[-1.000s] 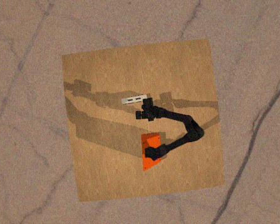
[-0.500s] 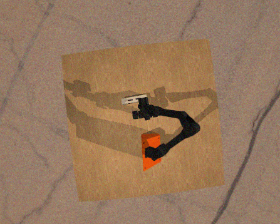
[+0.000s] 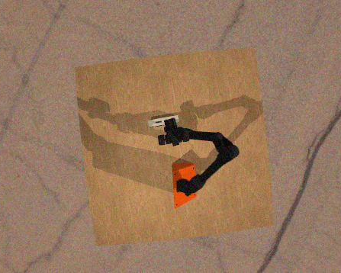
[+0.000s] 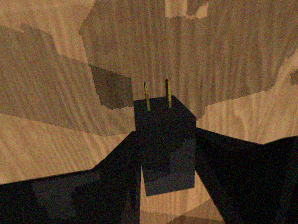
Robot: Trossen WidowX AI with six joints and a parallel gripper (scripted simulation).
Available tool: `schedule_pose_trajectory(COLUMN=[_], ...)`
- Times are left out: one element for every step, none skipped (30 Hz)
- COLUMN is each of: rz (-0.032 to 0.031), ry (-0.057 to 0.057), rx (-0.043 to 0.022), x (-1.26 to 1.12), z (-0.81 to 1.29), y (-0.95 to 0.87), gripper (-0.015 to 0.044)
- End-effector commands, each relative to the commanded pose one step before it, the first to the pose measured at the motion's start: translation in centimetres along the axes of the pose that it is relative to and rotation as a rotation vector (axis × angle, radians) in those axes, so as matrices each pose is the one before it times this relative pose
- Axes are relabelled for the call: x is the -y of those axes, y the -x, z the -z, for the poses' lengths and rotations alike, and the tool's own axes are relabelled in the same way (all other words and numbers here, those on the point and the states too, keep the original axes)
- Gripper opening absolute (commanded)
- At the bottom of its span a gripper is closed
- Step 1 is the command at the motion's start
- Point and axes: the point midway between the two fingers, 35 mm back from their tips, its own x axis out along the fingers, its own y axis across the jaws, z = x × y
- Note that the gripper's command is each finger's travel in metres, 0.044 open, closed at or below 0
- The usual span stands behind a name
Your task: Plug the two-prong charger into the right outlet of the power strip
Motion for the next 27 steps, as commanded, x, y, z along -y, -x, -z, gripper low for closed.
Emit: schedule_pose_trajectory(rz=[0.00739,0.00006,0.00006,0.00006,0.00006,0.00006,0.00006,0.00006,0.00006,0.00006,0.00006,0.00006,0.00006,0.00006,0.00006,0.00006,0.00006,0.00006,0.00006,0.00006,0.00006,0.00006,0.00006,0.00006,0.00006,0.00006,0.00006], ry=[0.0112,0.0004,0.0004,0.0004,0.0004,0.0004,0.0004,0.0004,0.0004,0.0004,0.0004,0.0004,0.0004,0.0004,0.0004,0.0004,0.0004,0.0004,0.0004,0.0004,0.0004,0.0004,0.0004,0.0004,0.0004,0.0004,0.0004], rx=[0.0034,0.00006,0.00006,0.00006,0.00006,0.00006,0.00006,0.00006,0.00006,0.00006,0.00006,0.00006,0.00006,0.00006,0.00006,0.00006,0.00006,0.00006,0.00006,0.00006,0.00006,0.00006,0.00006,0.00006,0.00006,0.00006,0.00006], x=[-0.189,-0.022,-0.022,-0.022,-0.022,-0.022,-0.022,-0.022,-0.022,-0.022,-0.022,-0.022,-0.022,-0.022,-0.022,-0.022,-0.022,-0.022,-0.022,-0.022,-0.022,-0.022,-0.021,-0.021,-0.021,-0.021,-0.021], z=[-0.481,-0.107,-0.106,-0.106,-0.106,-0.106,-0.105,-0.105,-0.105,-0.105,-0.105,-0.104,-0.104,-0.104,-0.104,-0.104,-0.104,-0.103,-0.103,-0.103,-0.103,-0.103,-0.102,-0.102,-0.102,-0.102,-0.102], y=[-0.024,0.0,0.0,0.0,0.0,0.0,0.0,-0.001,-0.001,-0.001,-0.001,-0.001,-0.001,-0.001,-0.001,-0.001,-0.001,-0.001,-0.001,-0.001,-0.001,-0.001,-0.001,-0.001,-0.001,-0.001,-0.001], gripper=[0.0,0.0,0.0,0.0,0.0,0.0,0.0,0.0,0.0,0.0,0.0,0.0,0.0,0.0,0.0,0.0,0.0,0.0,0.0,0.0,0.0,0.0,0.0,0.0,0.0,0.0,0.0])
